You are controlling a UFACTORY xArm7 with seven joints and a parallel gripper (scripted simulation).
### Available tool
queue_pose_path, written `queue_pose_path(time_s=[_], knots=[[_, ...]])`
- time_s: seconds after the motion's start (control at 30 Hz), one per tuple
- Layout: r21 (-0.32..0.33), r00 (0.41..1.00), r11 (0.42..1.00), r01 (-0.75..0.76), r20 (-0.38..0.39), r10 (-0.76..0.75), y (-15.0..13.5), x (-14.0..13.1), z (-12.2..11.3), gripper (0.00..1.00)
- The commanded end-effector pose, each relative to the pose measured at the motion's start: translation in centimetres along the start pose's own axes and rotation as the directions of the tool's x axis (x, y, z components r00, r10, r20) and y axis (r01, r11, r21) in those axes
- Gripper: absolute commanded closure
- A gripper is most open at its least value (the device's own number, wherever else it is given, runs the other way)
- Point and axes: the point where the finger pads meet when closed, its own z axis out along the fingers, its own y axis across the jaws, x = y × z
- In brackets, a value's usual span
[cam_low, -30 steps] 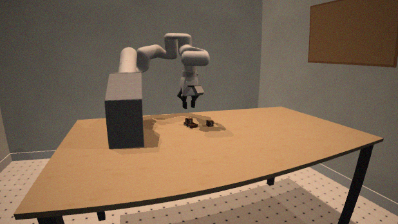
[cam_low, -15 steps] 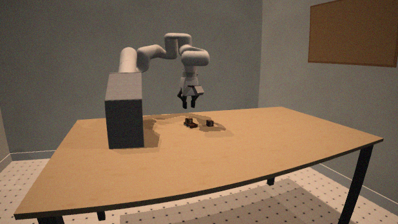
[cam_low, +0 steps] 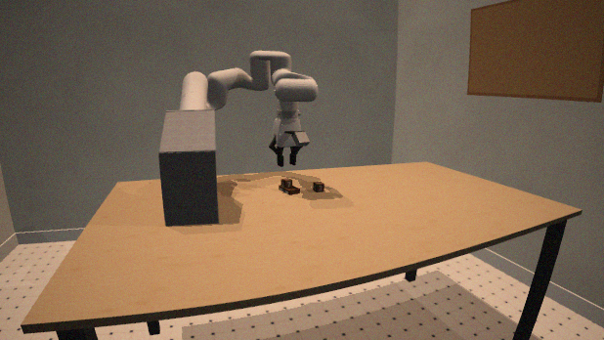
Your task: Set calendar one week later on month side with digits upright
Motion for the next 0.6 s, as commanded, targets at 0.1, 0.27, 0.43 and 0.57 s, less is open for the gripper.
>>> queue_pose_path(time_s=[0.1, 0.27, 0.43, 0.57], knots=[[0.003, 1.0, 1.0, 0.0, -0.003, 0.0, -0.1, 0.1, 0.7, 0.51], [0.003, 1.0, 1.0, 0.0, -0.003, 0.0, -0.1, 0.1, 1.5, 0.51], [0.003, 1.0, 1.0, 0.0, -0.003, 0.0, -0.1, 0.1, 1.9, 0.51], [0.003, 1.0, 1.0, 0.0, -0.003, 0.0, -0.1, 0.1, 2.6, 0.51]])
